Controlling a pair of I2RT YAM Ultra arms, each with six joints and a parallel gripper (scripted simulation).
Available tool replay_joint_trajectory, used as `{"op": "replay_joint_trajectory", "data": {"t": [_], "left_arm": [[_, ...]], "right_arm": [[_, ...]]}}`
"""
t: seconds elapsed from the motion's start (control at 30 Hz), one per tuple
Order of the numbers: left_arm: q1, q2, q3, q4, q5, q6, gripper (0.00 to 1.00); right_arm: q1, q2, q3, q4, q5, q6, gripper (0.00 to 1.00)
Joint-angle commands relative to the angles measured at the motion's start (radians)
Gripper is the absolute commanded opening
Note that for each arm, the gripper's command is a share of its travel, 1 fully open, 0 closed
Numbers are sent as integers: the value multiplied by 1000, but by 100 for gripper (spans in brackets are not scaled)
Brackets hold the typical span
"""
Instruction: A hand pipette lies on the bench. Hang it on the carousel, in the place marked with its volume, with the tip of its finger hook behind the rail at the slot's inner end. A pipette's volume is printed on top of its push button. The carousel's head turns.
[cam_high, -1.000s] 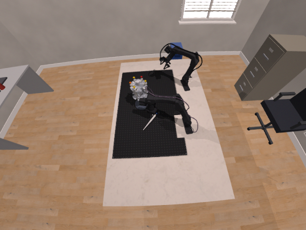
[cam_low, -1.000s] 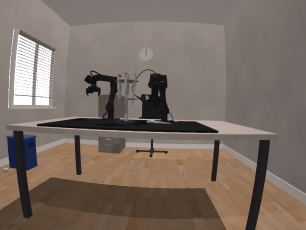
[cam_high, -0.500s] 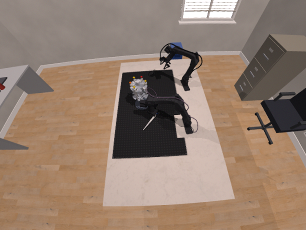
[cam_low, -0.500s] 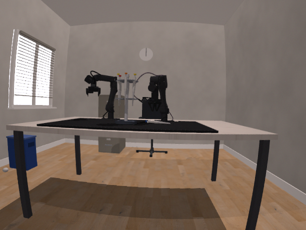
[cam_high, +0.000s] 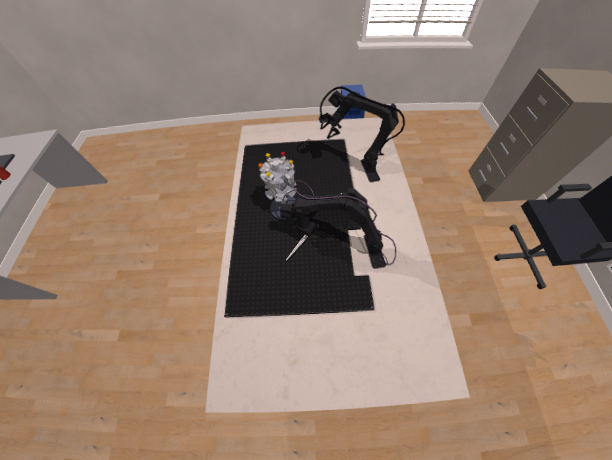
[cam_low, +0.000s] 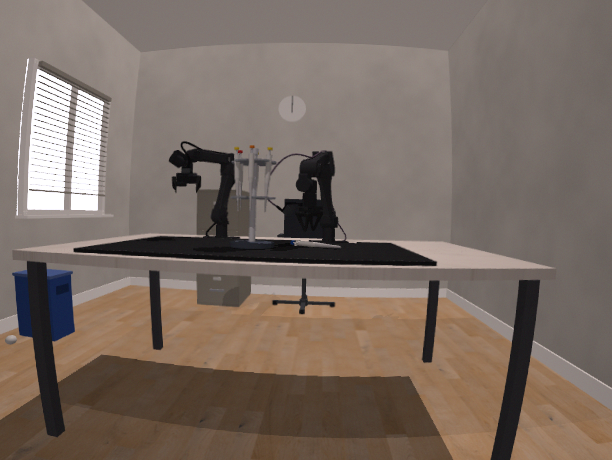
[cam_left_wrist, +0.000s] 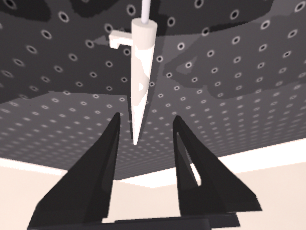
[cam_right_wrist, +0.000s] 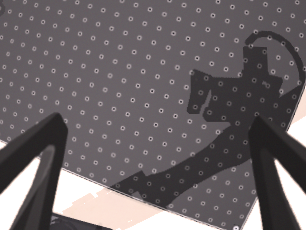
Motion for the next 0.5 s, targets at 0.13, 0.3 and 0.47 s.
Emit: {"op": "replay_joint_trajectory", "data": {"t": [0.13, 0.3, 0.47], "left_arm": [[-1, 15, -70, 100, 5, 4, 54], [-1, -18, -53, 121, 5, 4, 54], [0, 2, -65, 110, 1, 1, 54]], "right_arm": [[-10, -7, 13, 24, -23, -7, 100], [-10, -7, 13, 24, -23, -7, 100], [-10, -7, 13, 24, -23, -7, 100]]}}
